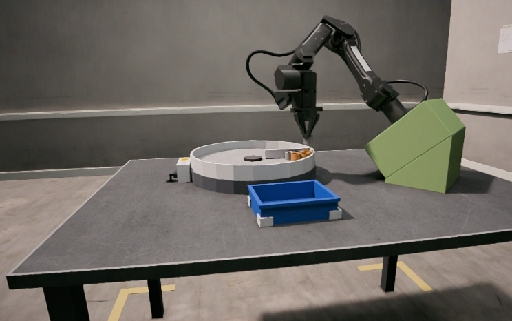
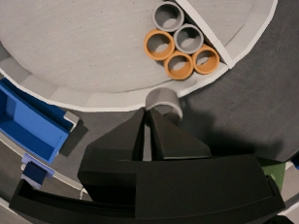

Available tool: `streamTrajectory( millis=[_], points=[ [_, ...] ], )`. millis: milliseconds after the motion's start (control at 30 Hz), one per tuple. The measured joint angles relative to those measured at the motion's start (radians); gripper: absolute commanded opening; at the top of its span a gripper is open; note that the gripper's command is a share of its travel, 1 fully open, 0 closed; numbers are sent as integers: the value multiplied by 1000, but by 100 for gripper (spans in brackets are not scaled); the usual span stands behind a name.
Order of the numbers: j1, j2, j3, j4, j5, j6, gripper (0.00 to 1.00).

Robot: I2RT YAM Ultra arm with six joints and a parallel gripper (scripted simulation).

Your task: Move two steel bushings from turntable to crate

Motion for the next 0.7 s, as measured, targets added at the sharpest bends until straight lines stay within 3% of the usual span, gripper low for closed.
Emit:
streamTrajectory(
  millis=[700],
  points=[
    [16, 29, 13, -3, 2, 15, 0]
  ],
)
